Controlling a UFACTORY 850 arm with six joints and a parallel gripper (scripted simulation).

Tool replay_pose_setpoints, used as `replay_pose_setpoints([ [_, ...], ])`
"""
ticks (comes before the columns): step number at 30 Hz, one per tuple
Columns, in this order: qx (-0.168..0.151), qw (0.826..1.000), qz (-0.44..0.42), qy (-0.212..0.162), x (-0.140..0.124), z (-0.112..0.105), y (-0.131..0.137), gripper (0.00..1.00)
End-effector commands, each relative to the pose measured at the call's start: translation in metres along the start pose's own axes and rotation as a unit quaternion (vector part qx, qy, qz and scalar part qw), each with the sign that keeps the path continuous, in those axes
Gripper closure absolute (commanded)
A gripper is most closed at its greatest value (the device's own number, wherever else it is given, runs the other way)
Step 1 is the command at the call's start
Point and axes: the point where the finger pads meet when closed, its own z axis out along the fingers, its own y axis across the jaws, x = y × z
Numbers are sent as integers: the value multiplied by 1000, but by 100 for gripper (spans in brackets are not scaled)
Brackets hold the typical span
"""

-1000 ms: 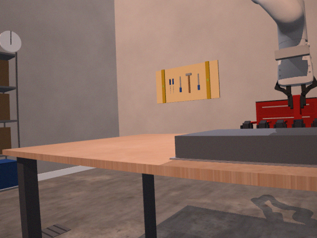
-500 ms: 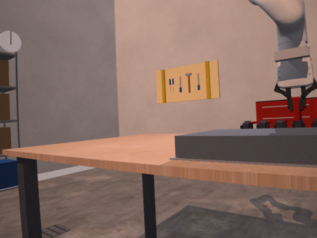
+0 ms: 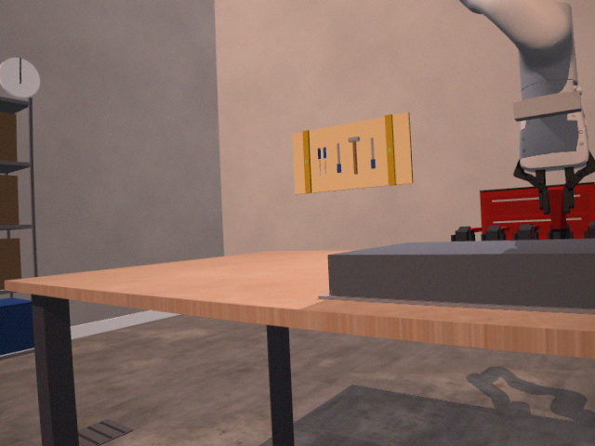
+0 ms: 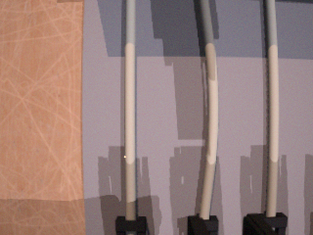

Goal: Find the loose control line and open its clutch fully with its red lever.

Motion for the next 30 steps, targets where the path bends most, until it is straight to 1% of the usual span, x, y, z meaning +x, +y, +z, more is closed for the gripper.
replay_pose_setpoints([
  [1, 0, 1000, 0, 0, 4, 4, 0, 100],
  [13, 0, 1000, 0, 0, 13, 17, 0, 100],
  [19, 0, 1000, 0, 0, 14, 19, 0, 100],
  [24, 0, 1000, 0, 0, 18, 27, 0, 100],
  [30, 0, 1000, 0, 0, 19, 31, 0, 100],
])
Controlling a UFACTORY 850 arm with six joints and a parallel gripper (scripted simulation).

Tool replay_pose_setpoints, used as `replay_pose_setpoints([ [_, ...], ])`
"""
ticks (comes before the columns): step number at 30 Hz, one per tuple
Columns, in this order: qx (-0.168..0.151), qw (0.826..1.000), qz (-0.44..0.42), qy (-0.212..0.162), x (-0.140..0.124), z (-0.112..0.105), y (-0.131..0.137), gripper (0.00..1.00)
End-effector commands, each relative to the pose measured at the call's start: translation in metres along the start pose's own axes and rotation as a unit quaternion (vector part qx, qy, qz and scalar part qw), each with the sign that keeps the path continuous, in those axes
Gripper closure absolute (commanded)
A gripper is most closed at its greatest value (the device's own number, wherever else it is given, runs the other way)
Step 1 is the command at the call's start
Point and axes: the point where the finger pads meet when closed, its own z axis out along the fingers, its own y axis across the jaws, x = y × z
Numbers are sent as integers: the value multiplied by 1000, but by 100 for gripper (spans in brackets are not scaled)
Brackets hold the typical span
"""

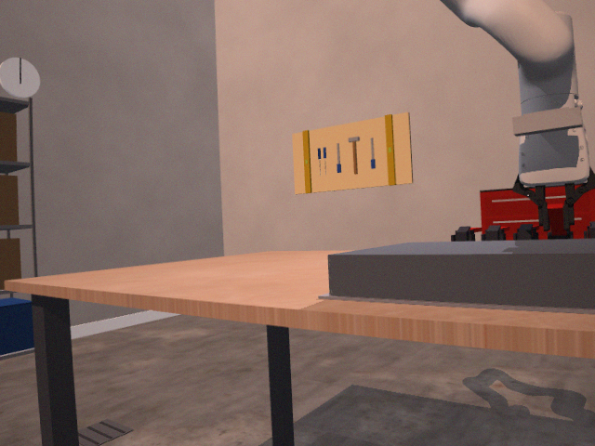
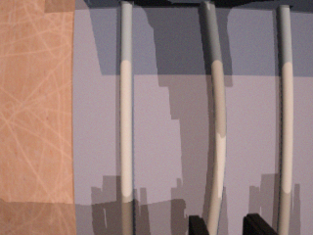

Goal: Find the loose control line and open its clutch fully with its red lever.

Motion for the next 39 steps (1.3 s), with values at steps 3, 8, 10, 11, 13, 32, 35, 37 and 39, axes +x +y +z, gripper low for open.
replay_pose_setpoints([
  [3, 0, 1000, 0, 0, 2, 7, 0, 100],
  [8, 0, 1000, 0, 0, 4, 12, 0, 100],
  [10, 0, 1000, 0, 0, 4, 14, 0, 100],
  [11, 0, 1000, 0, 0, 4, 16, 0, 100],
  [13, 0, 1000, 0, 0, 5, 20, 0, 100],
  [32, 0, 1000, 0, 0, 6, 23, 0, 100],
  [35, 0, 1000, 0, 0, 6, 23, 0, 100],
  [37, 0, 1000, 0, 0, 6, 23, 0, 100],
  [39, 0, 1000, 0, 0, 6, 23, 0, 100],
])
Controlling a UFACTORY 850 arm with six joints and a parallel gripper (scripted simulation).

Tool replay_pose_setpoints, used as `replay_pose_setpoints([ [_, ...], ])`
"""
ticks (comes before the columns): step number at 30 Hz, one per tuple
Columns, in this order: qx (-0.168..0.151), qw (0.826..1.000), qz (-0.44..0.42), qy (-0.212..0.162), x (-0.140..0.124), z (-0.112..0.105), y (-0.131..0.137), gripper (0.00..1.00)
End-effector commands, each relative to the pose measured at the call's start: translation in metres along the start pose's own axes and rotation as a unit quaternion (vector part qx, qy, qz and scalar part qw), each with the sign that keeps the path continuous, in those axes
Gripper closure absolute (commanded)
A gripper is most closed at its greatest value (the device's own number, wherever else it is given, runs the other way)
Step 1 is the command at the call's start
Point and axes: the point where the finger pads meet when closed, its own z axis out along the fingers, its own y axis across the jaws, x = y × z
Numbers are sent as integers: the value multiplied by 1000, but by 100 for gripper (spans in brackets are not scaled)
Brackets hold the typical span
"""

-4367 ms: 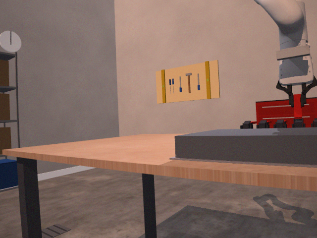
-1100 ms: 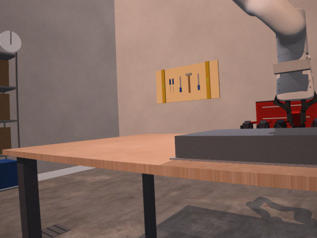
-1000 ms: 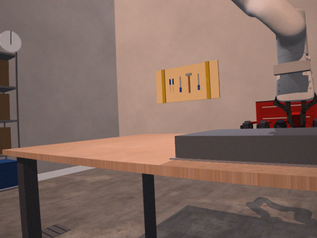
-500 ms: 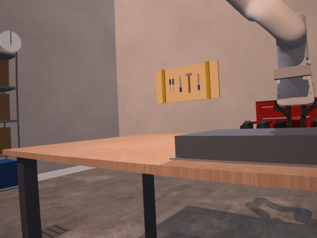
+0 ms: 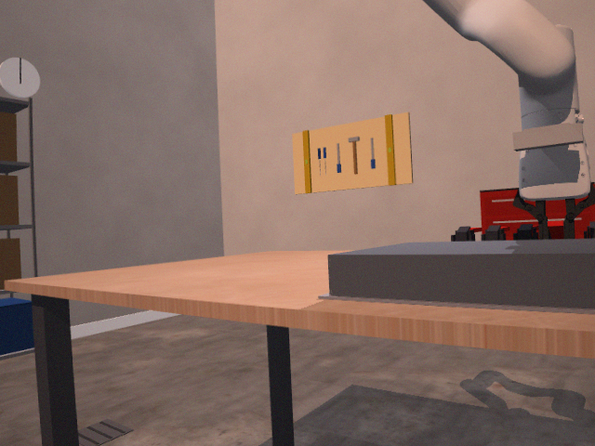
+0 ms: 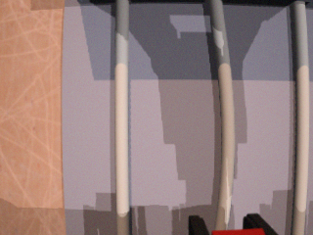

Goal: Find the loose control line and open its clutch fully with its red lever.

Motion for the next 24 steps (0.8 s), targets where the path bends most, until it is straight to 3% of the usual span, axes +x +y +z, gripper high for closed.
replay_pose_setpoints([
  [1, 0, 1000, 0, 0, 0, 0, 0, 100],
  [2, 0, 1000, 0, 0, 0, 0, 0, 100],
  [3, 0, 1000, 0, 0, 0, 0, 0, 0],
  [24, 0, 1000, 0, 0, 0, 0, 0, 0],
])
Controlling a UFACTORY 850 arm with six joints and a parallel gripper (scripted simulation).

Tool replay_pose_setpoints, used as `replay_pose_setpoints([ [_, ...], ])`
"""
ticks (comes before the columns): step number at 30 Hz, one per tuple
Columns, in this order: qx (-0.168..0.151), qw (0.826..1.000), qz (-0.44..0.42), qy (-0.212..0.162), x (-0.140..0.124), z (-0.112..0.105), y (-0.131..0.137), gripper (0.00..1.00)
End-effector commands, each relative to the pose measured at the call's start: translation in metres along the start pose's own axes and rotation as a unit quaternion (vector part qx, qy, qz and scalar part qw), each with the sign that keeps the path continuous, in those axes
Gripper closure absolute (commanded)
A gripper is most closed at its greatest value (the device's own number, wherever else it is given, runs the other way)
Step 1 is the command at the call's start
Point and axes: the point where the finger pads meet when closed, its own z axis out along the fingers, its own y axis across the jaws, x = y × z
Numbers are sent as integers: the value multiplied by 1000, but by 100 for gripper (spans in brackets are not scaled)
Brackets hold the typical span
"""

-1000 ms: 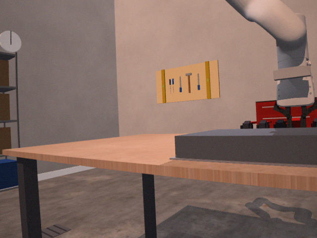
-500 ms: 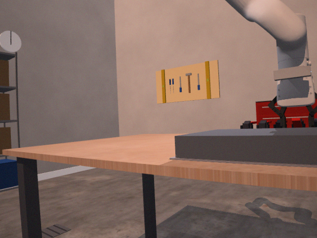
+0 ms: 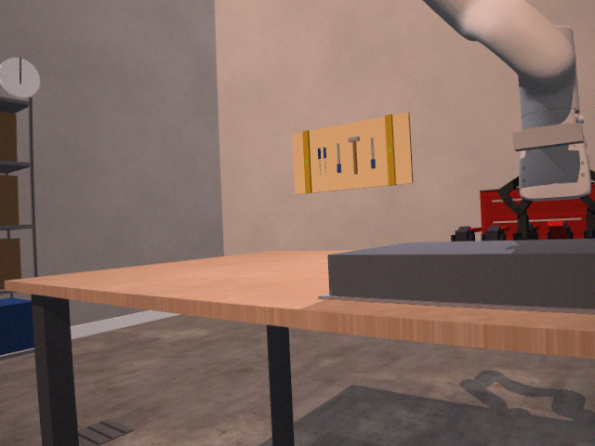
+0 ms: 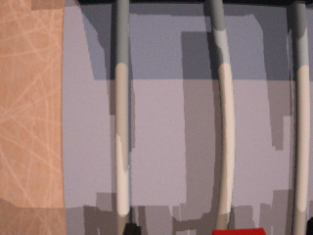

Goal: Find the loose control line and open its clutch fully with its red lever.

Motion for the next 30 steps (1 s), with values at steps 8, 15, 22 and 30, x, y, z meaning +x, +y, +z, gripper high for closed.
replay_pose_setpoints([
  [8, 0, 1000, 0, 0, 0, 0, 0, 0],
  [15, 0, 1000, 0, 0, 0, -2, 0, 0],
  [22, 0, 1000, 0, 0, 0, -14, 0, 0],
  [30, 0, 1000, 0, 0, 0, -33, 0, 0],
])
